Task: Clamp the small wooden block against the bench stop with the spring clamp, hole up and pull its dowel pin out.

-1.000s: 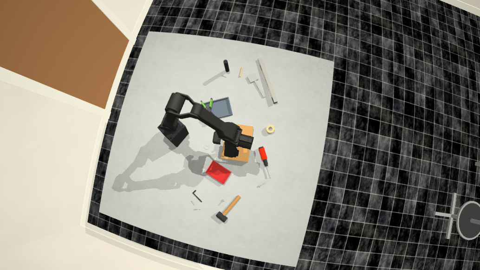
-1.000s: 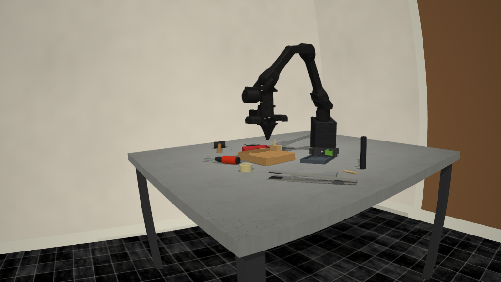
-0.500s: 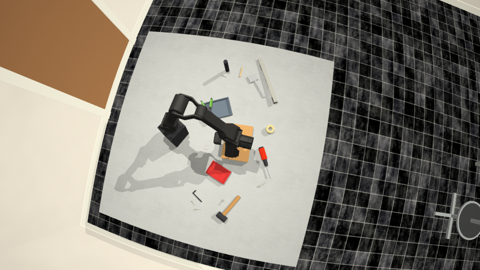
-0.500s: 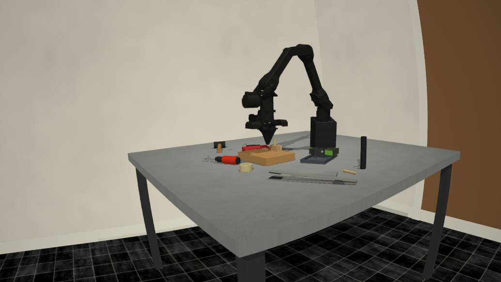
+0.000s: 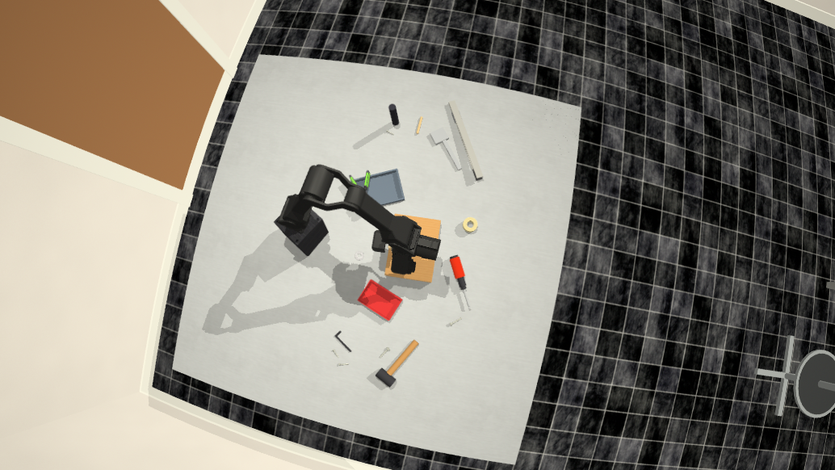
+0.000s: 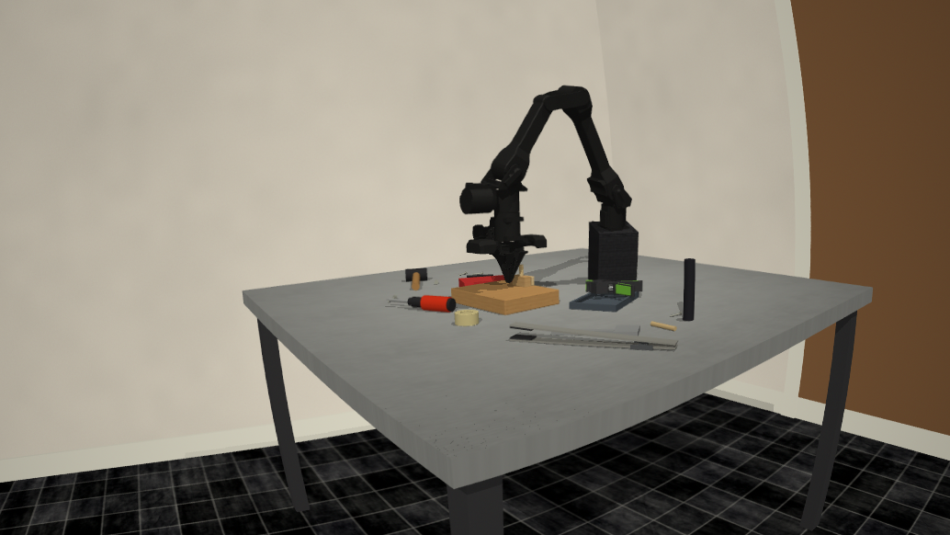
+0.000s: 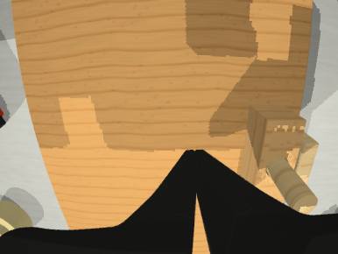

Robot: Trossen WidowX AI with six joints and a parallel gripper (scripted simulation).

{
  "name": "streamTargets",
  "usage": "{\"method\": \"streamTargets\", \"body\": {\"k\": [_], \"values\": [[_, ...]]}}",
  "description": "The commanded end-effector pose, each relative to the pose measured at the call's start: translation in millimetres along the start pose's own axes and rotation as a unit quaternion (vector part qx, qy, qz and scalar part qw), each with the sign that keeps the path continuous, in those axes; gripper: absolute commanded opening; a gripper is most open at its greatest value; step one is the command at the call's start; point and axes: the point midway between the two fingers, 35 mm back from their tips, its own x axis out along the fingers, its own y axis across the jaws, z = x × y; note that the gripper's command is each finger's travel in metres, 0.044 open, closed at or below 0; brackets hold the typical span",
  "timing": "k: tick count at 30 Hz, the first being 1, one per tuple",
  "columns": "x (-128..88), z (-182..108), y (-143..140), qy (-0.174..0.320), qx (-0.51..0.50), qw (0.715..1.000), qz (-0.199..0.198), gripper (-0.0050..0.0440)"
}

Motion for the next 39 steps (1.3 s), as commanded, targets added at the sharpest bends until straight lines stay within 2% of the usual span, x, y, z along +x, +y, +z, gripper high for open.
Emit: {"method": "streamTargets", "body": {"k": [1, 19, 22, 27, 39], "values": [[6.7, 0.4, -4.6, 0.000, 0.003, 1.000, -0.009, 0.0000], [0.0, -0.3, -33.5, 0.000, 0.003, 1.000, -0.009, 0.0000], [0.1, -0.3, -32.2, 0.000, 0.003, 1.000, -0.009, 0.0000], [1.1, -0.2, -10.3, 0.000, 0.003, 1.000, -0.009, 0.0000], [-2.7, -0.5, -12.0, 0.000, 0.002, 1.000, 0.000, 0.0000]]}}
